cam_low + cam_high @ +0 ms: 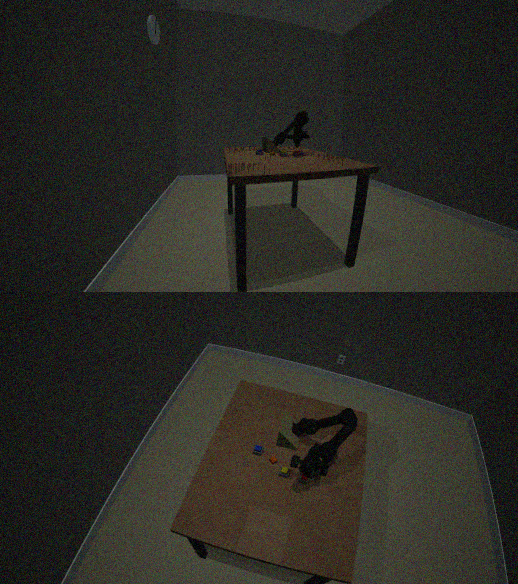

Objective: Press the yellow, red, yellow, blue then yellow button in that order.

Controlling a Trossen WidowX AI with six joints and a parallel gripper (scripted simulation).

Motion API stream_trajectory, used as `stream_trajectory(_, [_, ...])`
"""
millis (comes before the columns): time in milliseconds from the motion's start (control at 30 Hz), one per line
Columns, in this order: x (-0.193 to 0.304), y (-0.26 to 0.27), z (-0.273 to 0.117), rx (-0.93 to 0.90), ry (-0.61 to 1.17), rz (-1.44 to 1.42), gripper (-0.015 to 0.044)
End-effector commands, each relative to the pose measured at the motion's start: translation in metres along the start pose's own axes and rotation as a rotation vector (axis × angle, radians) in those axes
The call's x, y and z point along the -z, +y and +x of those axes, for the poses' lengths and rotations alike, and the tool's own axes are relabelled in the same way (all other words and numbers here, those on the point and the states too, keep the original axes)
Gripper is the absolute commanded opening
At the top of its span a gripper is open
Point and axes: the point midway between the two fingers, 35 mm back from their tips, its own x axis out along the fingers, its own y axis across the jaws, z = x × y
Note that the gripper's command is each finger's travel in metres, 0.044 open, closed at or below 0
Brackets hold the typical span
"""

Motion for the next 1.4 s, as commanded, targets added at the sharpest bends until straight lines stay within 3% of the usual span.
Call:
stream_trajectory(0, [-0.003,0.000,-0.029,0.007,-0.008,-0.009,0.0020])
stream_trajectory(100, [-0.002,0.000,-0.058,0.006,-0.007,-0.008,0.0020])
stream_trajectory(233, [-0.002,-0.004,-0.060,0.007,-0.007,-0.008,0.0020])
stream_trajectory(400, [0.000,-0.099,-0.061,0.014,-0.007,-0.008,0.0020])
stream_trajectory(467, [0.003,-0.113,-0.061,0.012,-0.007,-0.009,0.0020])
stream_trajectory(700, [0.003,-0.113,-0.059,0.012,-0.007,-0.009,0.0020])
stream_trajectory(900, [0.003,-0.114,-0.001,0.010,-0.008,-0.010,0.0020])
stream_trajectory(1367, [0.002,-0.114,0.016,0.010,-0.008,-0.010,0.0020])
